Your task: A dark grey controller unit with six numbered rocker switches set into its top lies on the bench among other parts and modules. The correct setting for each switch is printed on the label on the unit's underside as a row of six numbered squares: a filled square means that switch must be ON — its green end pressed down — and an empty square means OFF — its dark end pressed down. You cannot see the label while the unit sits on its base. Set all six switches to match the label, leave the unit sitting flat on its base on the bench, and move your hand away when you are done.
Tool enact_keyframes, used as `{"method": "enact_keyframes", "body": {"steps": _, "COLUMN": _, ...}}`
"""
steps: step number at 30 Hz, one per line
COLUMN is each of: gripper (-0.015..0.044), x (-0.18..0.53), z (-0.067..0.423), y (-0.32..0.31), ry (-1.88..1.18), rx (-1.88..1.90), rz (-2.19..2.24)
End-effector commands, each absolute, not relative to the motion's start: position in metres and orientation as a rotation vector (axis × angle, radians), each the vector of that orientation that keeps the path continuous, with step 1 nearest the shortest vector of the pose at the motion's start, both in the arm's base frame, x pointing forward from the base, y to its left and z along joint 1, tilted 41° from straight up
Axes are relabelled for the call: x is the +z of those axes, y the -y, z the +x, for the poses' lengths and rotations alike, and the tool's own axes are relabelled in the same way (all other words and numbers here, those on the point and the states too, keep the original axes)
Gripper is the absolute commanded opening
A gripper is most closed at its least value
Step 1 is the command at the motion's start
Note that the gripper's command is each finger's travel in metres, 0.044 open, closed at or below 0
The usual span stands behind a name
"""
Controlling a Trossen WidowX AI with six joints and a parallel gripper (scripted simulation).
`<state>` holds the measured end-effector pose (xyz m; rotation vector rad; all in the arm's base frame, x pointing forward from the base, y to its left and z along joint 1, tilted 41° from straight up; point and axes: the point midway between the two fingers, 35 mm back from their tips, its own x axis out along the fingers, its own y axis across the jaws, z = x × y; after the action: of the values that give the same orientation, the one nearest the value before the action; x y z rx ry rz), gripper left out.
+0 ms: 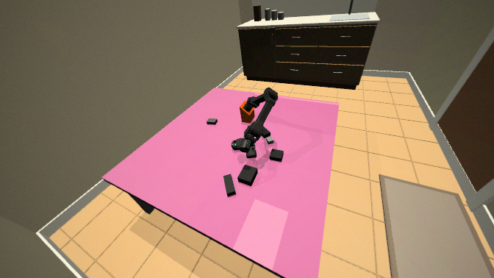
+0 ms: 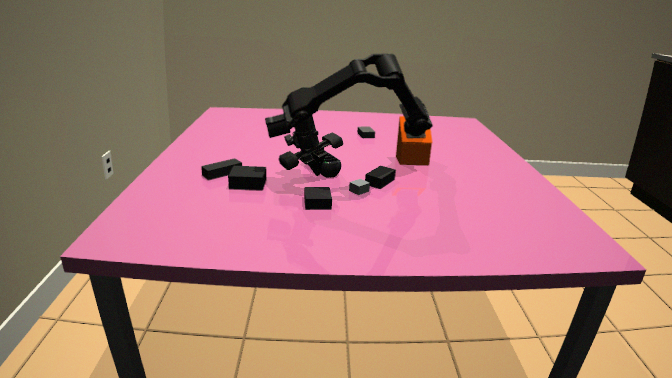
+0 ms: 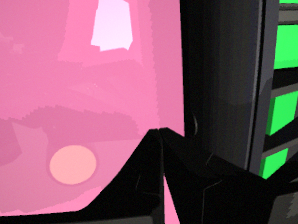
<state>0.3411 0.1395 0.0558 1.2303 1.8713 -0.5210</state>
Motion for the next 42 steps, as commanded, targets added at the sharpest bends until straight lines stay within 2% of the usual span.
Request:
{"method": "enact_keyframes", "body": {"steps": 1, "gripper": 0.0000, "x": 0.053, "z": 0.334, "y": -0.137, "ry": -1.877, "rx": -0.529, "rz": 1.226}}
{"method": "enact_keyframes", "body": {"steps": 9, "gripper": 0.0000, "x": 0.100, "z": 0.350, "y": -0.108, "ry": -1.874, "rx": -0.530, "rz": 1.224}}
{"method": "enact_keyframes", "body": {"steps": 18, "gripper": 0.0000, "x": 0.097, "z": 0.345, "y": -0.098, "ry": -1.850, "rx": -0.503, "rz": 1.254}}
{"method": "enact_keyframes", "body": {"steps": 34, "gripper": 0.0000, "x": 0.072, "z": 0.298, "y": -0.044, "ry": -1.659, "rx": -0.340, "rz": 1.415}}
{"method": "enact_keyframes", "body": {"steps": 42, "gripper": 0.0000, "x": 0.070, "z": 0.295, "y": -0.043, "ry": -1.650, "rx": -0.334, "rz": 1.420}}
